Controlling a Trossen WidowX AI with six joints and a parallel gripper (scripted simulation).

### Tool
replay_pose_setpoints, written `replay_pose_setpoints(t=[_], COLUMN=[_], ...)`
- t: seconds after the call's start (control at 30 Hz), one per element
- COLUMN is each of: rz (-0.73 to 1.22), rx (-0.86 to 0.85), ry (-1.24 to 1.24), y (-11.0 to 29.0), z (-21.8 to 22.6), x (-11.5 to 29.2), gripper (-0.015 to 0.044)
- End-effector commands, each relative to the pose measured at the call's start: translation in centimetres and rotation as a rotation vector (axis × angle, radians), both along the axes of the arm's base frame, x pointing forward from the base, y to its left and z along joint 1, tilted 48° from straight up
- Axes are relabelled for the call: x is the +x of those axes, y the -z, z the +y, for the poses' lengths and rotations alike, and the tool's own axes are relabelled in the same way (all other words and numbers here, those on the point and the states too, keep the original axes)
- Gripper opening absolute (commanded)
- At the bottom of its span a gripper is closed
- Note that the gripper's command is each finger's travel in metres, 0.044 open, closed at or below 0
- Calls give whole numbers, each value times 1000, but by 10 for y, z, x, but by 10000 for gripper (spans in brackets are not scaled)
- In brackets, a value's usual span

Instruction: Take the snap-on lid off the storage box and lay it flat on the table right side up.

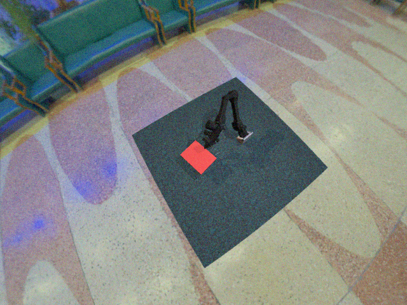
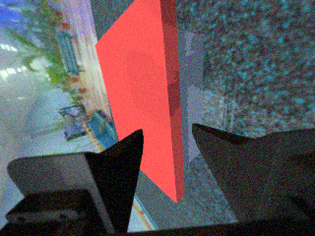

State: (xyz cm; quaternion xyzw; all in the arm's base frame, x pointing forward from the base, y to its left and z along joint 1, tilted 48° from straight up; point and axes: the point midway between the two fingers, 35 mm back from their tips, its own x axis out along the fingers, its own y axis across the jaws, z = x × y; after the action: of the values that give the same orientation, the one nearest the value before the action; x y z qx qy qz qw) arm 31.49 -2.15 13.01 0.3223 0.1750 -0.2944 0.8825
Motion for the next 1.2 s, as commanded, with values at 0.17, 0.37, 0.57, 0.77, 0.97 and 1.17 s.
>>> replay_pose_setpoints(t=[0.17, 0.37, 0.57, 0.77, 0.97, 1.17], rz=[5, 2, 2, 2, 2, -1], rx=[-4, -6, -6, -6, -6, -4], ry=[-3, -4, -4, -4, -4, -2], y=[9, 14, 15, 15, 15, 13], z=[-7, -12, -13, -13, -13, -12], x=[10, 16, 17, 17, 17, 17], gripper=[235, 235, 150, 110, 11, 0])
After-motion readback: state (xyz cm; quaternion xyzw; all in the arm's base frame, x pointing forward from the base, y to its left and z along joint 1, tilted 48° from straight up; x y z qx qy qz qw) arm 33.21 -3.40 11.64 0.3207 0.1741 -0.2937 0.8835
